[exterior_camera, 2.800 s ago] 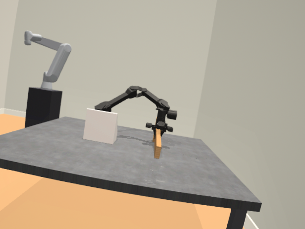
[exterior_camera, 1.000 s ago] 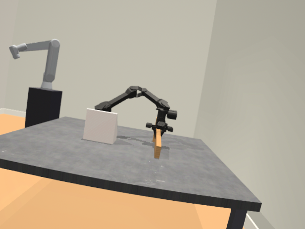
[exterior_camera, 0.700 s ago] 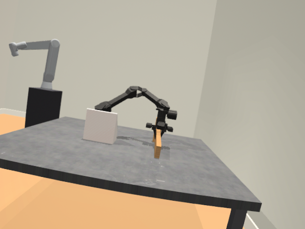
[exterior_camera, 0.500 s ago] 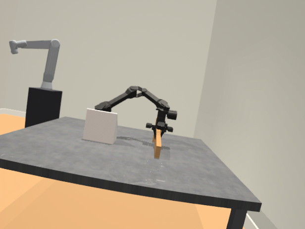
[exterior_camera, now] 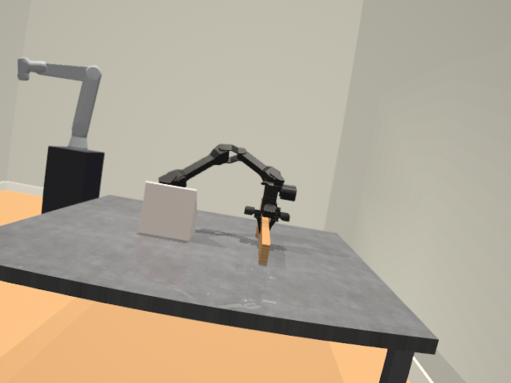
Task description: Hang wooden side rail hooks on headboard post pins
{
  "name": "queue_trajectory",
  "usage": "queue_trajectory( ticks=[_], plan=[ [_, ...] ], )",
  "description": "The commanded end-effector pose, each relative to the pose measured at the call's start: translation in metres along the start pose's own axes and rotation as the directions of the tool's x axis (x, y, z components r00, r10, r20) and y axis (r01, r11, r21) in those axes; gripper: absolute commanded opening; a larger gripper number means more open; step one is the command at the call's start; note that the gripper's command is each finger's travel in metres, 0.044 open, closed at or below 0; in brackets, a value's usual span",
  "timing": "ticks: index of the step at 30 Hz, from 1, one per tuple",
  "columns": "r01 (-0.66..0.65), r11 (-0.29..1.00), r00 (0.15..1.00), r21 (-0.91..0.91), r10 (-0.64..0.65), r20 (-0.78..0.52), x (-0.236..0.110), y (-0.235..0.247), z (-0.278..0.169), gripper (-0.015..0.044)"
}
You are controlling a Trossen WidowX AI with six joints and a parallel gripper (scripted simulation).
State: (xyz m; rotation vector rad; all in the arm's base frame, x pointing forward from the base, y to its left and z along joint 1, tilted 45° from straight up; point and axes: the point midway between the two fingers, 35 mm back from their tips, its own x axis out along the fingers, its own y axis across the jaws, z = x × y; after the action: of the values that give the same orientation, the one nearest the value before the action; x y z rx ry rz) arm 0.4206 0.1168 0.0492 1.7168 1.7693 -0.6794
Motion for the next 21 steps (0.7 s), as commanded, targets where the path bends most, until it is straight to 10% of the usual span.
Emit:
queue_trajectory(
  ticks=[1, 21],
  plan=[
    [-0.006, 1.0, 1.0, -0.005, 0.006, -0.005, -0.0003, 0.0011, -0.0003, 0.0],
    [-0.006, 1.0, 1.0, -0.005, 0.006, -0.005, 0.003, 0.0011, -0.0004, 0.0]
  ],
)
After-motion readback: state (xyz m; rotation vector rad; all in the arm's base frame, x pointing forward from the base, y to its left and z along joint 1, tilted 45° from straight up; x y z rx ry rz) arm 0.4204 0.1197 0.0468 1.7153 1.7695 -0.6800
